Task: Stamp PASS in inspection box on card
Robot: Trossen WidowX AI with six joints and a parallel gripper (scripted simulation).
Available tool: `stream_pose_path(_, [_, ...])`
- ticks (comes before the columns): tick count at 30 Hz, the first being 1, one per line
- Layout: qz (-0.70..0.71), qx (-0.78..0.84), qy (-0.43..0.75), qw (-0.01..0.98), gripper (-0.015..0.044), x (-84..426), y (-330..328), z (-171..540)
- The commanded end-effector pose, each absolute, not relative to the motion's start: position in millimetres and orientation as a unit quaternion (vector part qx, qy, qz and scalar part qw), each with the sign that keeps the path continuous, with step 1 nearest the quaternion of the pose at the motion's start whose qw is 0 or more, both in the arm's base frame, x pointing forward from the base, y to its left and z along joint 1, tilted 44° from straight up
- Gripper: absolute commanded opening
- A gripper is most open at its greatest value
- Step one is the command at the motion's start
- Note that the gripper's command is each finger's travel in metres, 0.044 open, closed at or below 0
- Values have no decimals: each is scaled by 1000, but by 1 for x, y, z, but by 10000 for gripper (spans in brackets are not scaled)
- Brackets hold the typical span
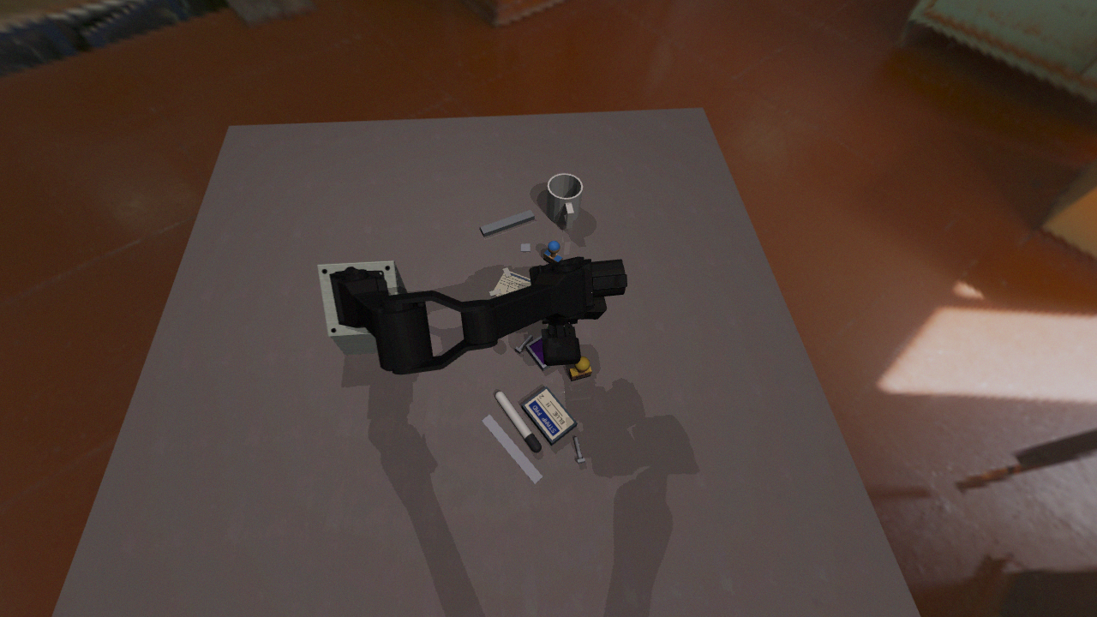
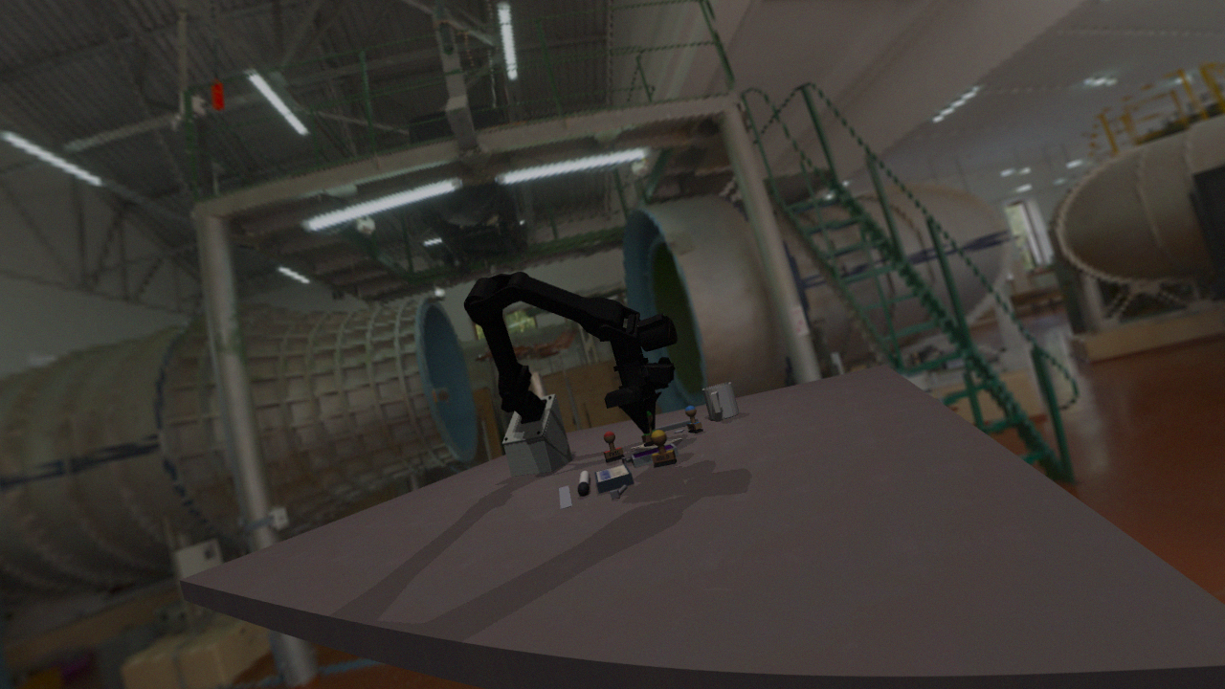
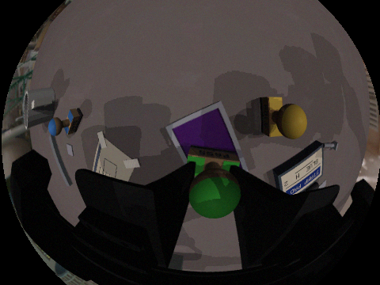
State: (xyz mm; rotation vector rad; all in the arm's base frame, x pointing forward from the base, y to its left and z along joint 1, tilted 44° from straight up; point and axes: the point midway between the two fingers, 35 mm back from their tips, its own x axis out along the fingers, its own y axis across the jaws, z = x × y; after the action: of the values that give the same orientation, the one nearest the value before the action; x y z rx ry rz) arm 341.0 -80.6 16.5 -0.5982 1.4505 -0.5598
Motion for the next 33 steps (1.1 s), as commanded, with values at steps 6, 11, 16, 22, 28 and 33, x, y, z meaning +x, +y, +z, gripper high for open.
stream_pose_path(6, [-250, -268, 646, 669, 0, 339, -86, 11])
stream_pose_path(11, [-250, -269, 646, 669, 0, 339, -89, 9])
stream_pose_path(16, [-252, -267, 645, 670, 0, 339, -90, 7])
stream_pose_path(22, [-252, -267, 645, 670, 0, 339, -90, 7])
stream_pose_path(28, [-253, -266, 645, 670, 0, 339, -91, 6])
stream_pose_path(33, [-253, -266, 645, 670, 0, 339, -92, 5])
